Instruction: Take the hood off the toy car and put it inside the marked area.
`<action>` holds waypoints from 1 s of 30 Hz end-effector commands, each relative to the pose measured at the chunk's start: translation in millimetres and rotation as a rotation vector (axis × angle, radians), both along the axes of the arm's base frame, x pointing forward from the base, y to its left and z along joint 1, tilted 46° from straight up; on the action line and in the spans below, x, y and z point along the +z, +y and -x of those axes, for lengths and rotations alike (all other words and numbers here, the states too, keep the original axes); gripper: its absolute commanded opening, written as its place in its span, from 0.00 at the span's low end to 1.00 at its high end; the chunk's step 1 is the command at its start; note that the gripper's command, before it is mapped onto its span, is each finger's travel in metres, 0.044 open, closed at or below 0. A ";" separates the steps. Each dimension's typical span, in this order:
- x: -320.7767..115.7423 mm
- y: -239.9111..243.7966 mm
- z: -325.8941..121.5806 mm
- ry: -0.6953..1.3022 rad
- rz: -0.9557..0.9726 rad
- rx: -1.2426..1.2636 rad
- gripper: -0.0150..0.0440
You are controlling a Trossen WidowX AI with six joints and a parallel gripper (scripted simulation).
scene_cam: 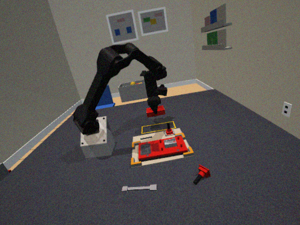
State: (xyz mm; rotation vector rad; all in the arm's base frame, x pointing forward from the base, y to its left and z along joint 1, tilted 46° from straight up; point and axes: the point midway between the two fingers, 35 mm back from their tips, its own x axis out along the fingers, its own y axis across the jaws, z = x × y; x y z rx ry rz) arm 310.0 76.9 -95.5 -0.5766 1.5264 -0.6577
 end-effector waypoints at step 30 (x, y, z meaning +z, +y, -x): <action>-13.4 -13.4 0.0 0.000 0.002 0.005 0.25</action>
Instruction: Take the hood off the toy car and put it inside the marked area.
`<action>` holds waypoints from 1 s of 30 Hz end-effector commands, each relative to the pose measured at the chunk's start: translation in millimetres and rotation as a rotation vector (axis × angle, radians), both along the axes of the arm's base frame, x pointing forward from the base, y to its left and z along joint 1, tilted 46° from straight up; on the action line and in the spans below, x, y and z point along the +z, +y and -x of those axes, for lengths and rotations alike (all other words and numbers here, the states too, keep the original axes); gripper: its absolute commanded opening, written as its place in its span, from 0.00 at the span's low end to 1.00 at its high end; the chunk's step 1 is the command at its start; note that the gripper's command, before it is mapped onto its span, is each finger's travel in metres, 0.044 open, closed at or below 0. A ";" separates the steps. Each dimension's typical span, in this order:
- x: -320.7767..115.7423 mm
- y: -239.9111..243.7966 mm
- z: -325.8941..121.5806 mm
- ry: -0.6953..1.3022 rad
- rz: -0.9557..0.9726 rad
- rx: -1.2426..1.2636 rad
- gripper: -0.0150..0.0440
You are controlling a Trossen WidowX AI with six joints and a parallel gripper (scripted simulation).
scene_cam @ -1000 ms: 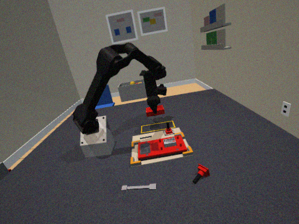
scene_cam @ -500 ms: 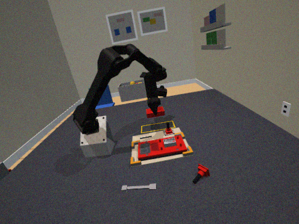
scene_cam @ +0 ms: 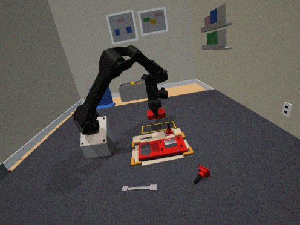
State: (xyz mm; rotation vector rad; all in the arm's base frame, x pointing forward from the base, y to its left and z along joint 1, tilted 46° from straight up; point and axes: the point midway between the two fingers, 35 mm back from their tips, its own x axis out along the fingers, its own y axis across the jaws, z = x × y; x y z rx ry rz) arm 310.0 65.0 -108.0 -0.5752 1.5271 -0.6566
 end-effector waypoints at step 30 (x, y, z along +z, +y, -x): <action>-12.9 -13.9 0.9 0.000 0.005 0.006 0.25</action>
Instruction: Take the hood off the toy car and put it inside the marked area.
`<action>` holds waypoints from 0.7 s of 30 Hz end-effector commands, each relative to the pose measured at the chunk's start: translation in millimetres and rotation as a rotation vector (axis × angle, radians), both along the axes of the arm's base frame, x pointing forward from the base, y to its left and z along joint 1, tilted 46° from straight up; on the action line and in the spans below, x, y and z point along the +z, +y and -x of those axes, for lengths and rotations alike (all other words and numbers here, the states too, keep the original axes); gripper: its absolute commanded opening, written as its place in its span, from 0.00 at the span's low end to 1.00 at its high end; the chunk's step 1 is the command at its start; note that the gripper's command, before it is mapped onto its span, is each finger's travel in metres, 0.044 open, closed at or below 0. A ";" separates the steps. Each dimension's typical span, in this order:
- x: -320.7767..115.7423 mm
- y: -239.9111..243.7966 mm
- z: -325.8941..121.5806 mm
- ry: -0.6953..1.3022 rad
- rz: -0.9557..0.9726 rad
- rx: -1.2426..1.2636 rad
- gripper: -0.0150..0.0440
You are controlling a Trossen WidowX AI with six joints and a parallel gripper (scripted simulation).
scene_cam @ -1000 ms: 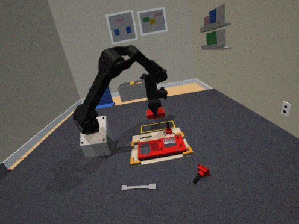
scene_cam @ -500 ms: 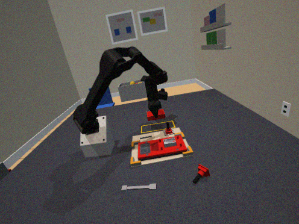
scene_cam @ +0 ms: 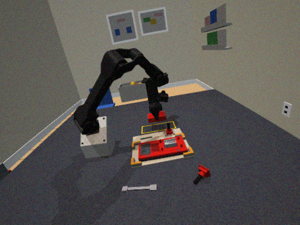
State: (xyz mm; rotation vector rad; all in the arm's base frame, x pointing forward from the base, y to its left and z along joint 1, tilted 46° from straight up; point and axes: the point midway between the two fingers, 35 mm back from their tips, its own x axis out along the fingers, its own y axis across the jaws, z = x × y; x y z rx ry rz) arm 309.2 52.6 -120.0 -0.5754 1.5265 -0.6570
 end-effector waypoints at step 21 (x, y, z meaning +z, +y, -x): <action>-9.0 -10.4 1.3 0.000 0.005 0.005 0.25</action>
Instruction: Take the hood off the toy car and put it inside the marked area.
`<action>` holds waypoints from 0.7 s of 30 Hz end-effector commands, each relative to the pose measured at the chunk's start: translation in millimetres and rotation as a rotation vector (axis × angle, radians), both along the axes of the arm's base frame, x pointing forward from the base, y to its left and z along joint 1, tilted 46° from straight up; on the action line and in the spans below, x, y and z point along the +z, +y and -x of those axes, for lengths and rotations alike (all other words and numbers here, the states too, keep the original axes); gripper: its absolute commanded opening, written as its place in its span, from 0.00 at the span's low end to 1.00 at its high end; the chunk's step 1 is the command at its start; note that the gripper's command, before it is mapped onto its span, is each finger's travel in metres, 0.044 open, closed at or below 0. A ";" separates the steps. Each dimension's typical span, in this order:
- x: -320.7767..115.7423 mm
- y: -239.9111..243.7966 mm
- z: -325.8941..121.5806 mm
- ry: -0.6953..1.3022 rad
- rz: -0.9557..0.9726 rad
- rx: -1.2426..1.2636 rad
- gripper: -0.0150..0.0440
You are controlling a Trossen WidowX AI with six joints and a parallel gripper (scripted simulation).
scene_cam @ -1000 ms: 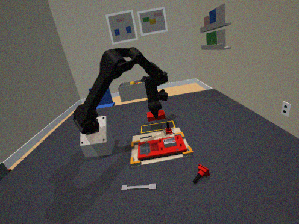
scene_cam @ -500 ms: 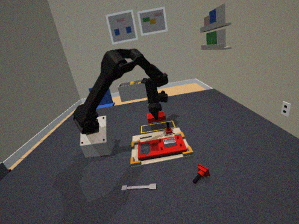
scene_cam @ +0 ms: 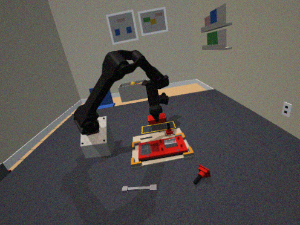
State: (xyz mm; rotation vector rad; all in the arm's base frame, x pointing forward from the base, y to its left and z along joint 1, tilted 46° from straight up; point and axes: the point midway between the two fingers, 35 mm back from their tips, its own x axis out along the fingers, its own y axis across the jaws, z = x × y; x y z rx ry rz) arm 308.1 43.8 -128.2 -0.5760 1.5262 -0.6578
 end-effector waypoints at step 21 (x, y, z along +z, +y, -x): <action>-8.7 -10.4 1.9 0.001 0.006 0.005 0.25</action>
